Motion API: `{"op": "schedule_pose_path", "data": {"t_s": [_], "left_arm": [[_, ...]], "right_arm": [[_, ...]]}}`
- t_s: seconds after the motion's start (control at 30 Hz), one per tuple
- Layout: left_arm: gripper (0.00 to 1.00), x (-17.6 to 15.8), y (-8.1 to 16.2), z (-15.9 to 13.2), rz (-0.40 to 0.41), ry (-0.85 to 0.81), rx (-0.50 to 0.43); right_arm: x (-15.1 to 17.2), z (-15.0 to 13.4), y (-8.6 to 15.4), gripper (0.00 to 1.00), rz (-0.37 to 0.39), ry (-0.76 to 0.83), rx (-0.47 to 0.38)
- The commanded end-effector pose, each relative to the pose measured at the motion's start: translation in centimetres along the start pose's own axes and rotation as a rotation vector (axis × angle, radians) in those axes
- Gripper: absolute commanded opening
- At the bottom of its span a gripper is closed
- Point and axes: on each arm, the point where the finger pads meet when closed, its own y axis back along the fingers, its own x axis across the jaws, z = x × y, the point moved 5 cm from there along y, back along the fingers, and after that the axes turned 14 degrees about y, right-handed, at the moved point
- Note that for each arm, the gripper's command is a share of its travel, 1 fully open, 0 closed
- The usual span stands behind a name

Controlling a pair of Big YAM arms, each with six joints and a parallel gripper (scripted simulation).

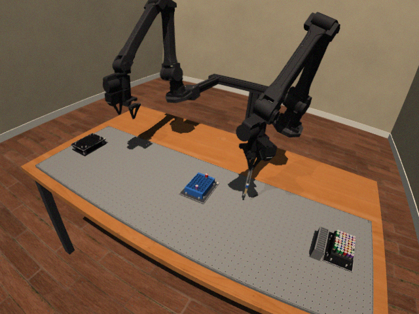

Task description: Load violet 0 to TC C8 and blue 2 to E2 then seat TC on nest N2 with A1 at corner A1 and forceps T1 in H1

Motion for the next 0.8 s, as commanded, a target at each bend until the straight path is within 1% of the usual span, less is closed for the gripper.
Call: {"op": "schedule_pose_path", "data": {"t_s": [0.0,0.1,0.13,0.2,0.6,0.67,0.7,0.77], "left_arm": [[0.09,-1.6,0.4,-0.1,-0.006,0.016,-0.004],[0.09,-1.7,0.4,-0.3,-0.006,0.016,-0.004],[0.09,-1.2,0.1,0.1,0.005,0.032,-0.004],[0.09,-1.9,0.4,-0.8,-0.006,0.016,-0.003],[0.09,-2.7,0.5,-2.7,-0.005,0.016,-0.003],[0.09,-2.7,0.5,-2.7,-0.005,0.016,-0.003],[0.09,-2.4,0.3,-2.2,0.004,0.034,-0.004],[0.09,-3.0,0.6,-3.2,-0.005,0.016,-0.003]], "right_arm": [[-1.6,2.6,1.9,1.0,-0.033,-0.031,-0.072],[-1.6,2.6,1.9,1.0,-0.033,-0.031,-0.072],[-1.6,2.6,1.9,1.0,-0.033,-0.031,-0.072],[-1.6,2.6,1.9,1.0,-0.033,-0.031,-0.072],[-1.6,2.6,1.9,1.0,-0.033,-0.031,-0.072],[-1.6,2.6,1.9,1.0,-0.033,-0.031,-0.072],[-1.6,2.6,1.9,1.0,-0.033,-0.031,-0.072],[-1.6,2.6,1.9,1.0,-0.033,-0.031,-0.072]]}}
